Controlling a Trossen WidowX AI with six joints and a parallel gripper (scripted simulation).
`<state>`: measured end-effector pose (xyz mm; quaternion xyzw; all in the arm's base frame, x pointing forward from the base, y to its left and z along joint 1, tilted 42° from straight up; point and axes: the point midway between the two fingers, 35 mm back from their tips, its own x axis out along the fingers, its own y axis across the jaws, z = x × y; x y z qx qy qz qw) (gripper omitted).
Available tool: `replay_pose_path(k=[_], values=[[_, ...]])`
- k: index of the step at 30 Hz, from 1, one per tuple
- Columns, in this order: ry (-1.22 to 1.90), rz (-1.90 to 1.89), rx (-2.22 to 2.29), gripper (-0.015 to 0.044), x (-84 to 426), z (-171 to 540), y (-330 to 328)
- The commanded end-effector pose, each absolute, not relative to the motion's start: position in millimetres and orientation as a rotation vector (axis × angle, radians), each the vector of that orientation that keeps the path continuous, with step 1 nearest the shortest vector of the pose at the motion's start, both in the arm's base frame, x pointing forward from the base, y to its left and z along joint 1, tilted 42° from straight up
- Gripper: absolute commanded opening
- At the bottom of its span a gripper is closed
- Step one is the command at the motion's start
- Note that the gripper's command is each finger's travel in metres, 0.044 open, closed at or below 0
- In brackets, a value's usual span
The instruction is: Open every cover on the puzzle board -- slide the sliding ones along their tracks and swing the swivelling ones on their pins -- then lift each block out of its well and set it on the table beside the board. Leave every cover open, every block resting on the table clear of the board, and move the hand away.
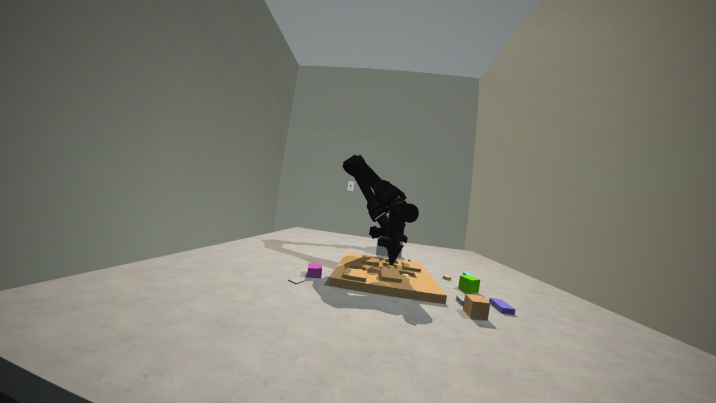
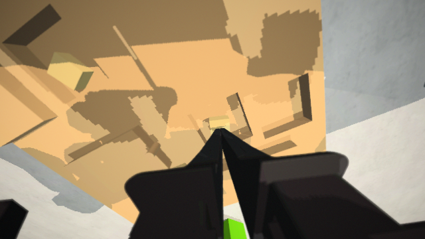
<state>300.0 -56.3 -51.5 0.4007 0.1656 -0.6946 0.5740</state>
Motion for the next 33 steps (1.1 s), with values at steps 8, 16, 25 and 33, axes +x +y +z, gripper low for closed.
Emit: replay_pose_path(k=[8, 16, 25, 33], values=[[0.388, -1.630, 0.931, 0.0000, 299.2, -55.6, -61.1], [0.388, -1.630, 0.931, 0.0000, 294.8, -56.4, -64.6], [0.388, -1.630, 0.931, 0.0000, 294.3, -56.6, -64.5], [0.388, -1.630, 0.931, 0.0000, 294.1, -56.7, -64.4]])
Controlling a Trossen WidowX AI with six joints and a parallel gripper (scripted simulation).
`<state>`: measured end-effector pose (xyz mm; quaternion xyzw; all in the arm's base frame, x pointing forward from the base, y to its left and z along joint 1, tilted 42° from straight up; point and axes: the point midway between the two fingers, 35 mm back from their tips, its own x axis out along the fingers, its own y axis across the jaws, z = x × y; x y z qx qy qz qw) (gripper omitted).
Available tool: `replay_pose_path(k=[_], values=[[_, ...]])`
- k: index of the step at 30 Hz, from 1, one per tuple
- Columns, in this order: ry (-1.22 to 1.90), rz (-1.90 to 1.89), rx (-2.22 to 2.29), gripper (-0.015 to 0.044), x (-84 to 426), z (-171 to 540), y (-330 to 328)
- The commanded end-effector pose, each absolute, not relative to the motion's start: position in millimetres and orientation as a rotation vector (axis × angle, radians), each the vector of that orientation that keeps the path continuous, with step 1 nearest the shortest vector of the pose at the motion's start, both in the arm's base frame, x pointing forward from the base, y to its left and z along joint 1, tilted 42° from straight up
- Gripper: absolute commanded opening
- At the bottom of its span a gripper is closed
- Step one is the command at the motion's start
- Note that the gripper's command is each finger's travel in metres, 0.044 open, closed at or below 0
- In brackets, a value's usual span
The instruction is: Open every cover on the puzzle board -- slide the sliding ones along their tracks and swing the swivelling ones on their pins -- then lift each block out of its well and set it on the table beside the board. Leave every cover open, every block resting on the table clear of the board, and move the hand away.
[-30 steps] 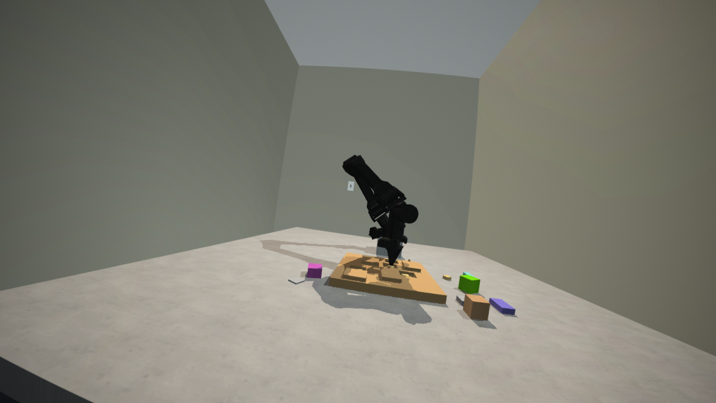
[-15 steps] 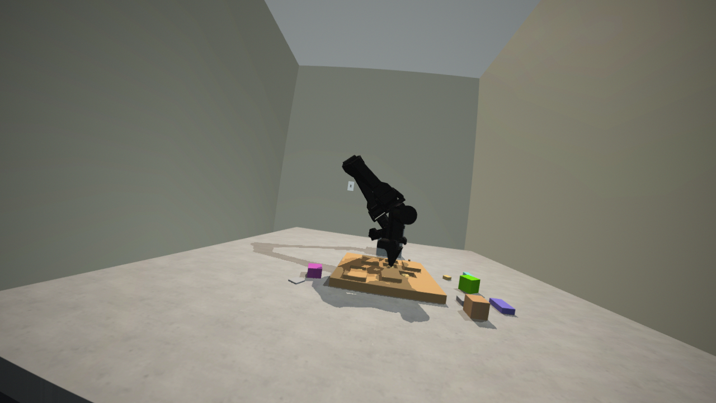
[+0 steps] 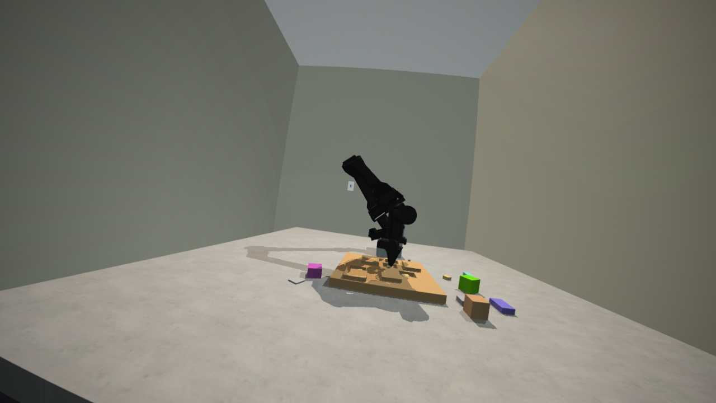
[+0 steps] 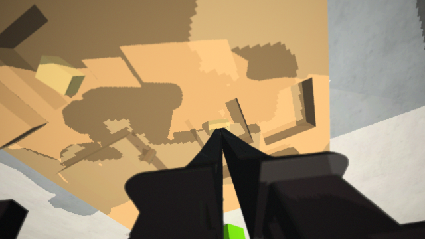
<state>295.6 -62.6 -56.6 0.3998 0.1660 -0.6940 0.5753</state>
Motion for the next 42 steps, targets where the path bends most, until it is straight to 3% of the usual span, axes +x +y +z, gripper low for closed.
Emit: replay_pose_path(k=[1, 24, 30, 42], values=[[0.388, -1.630, 0.931, 0.0000, 294, -57, -64], [0.402, -1.624, 0.919, 0.0000, 295, -47, -55], [0.405, -1.627, 0.918, 0.0144, 296, -33, -41], [0.406, -1.623, 0.919, 0.0144, 297, -12, -23]])
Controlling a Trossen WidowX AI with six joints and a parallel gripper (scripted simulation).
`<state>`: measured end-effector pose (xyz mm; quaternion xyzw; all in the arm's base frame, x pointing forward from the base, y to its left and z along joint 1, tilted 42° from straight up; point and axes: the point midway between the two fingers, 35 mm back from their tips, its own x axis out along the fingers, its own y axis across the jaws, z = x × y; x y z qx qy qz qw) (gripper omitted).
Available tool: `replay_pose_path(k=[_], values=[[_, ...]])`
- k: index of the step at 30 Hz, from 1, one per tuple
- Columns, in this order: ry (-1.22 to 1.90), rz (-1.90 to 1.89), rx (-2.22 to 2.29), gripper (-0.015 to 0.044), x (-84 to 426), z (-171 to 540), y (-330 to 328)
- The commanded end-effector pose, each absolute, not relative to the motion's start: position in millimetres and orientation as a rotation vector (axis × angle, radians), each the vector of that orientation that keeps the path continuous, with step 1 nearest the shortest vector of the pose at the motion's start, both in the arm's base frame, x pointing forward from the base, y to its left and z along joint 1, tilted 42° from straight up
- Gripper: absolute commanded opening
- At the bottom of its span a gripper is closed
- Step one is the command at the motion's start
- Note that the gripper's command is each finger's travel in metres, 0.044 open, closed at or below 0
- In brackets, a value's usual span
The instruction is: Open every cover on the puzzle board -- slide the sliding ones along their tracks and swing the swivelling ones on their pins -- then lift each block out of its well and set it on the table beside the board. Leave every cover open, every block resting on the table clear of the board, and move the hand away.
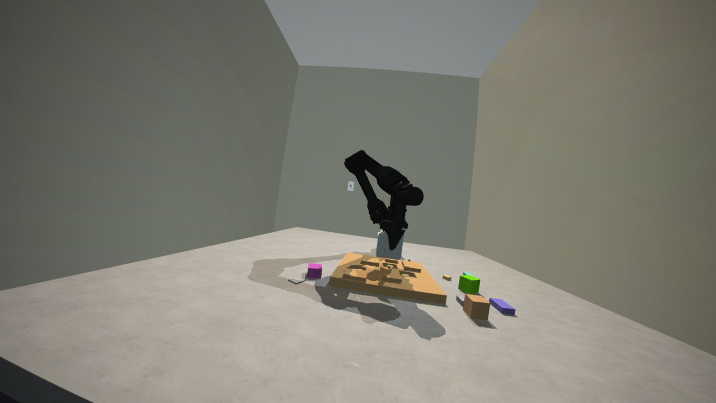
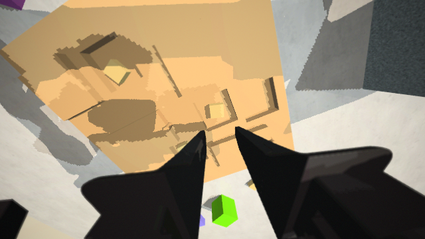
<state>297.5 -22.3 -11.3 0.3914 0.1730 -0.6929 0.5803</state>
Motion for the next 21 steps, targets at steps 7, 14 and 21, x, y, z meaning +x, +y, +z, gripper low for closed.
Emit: replay_pose_path(k=[7, 14, 21], values=[[0.405, -1.623, 0.918, 0.0144, 297, -27, -37], [0.404, -1.623, 0.917, 0.0144, 296, -35, -44], [0.404, -1.623, 0.917, 0.0144, 296, -35, -44]])
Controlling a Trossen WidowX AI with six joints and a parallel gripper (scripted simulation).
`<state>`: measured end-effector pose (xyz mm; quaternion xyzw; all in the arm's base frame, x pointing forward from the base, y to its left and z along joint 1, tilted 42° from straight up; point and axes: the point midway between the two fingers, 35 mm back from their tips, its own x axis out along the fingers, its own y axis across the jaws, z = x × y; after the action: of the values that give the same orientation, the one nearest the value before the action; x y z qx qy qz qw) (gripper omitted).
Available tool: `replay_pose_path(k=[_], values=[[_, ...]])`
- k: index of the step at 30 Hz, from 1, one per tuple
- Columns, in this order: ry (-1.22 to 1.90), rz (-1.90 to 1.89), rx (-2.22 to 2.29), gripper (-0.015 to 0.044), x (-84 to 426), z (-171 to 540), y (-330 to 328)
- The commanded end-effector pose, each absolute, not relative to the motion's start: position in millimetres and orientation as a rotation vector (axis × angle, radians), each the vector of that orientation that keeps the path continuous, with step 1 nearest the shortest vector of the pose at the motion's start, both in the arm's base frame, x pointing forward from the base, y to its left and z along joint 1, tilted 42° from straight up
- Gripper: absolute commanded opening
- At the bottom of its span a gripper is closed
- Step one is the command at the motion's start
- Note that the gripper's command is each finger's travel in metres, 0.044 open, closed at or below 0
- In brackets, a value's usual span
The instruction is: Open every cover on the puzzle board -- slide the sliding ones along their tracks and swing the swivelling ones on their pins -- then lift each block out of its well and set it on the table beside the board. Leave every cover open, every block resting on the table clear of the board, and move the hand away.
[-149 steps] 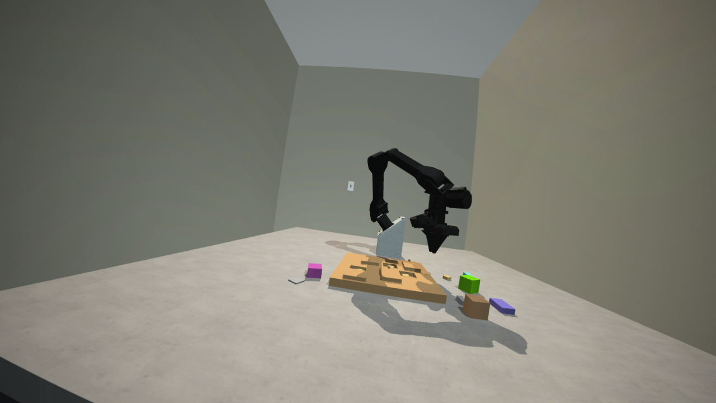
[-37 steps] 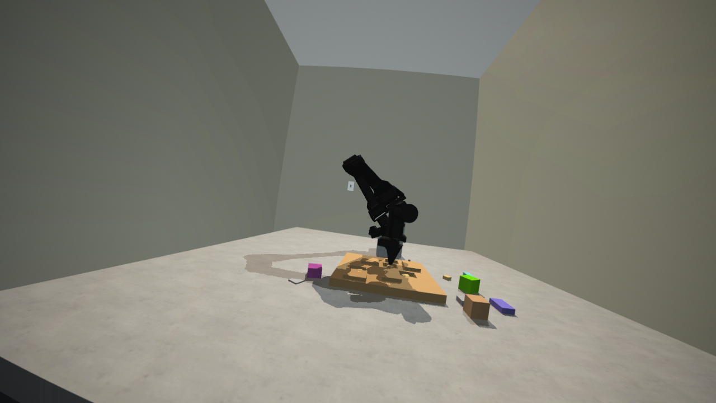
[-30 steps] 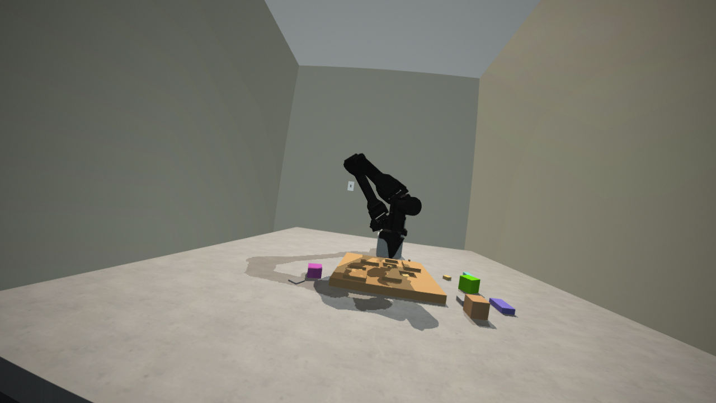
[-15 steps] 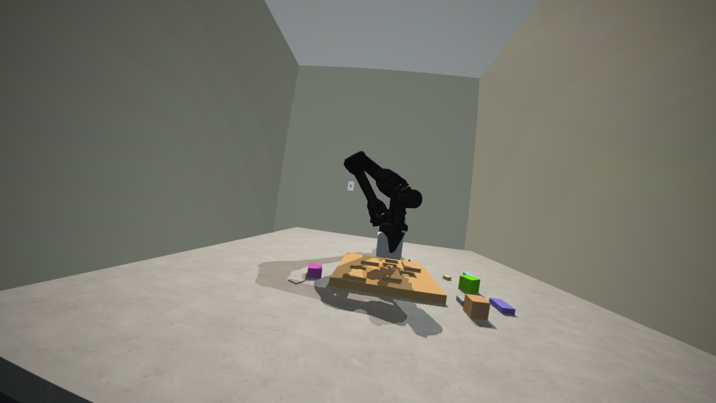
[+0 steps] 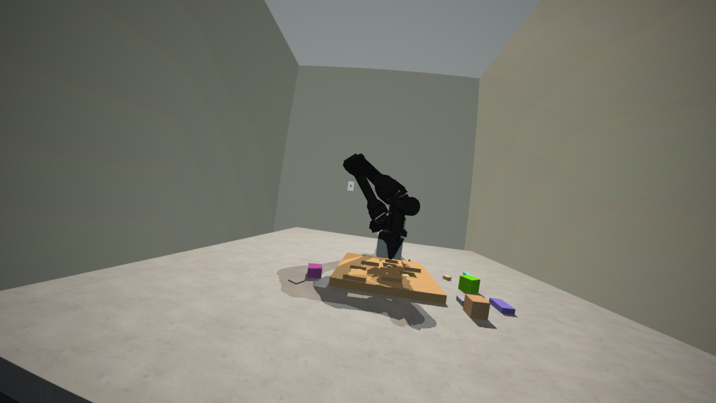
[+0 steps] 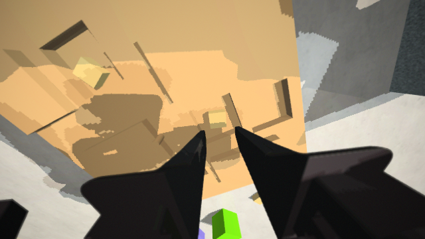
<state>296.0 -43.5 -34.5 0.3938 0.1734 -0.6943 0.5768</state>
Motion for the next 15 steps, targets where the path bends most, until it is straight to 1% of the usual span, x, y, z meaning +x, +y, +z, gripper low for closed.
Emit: replay_pose_path(k=[1, 15], values=[[0.404, -1.623, 0.917, 0.0144, 296.2, -34.7, -44.2], [0.404, -1.623, 0.917, 0.0144, 296.2, -36.5, -45.8]])
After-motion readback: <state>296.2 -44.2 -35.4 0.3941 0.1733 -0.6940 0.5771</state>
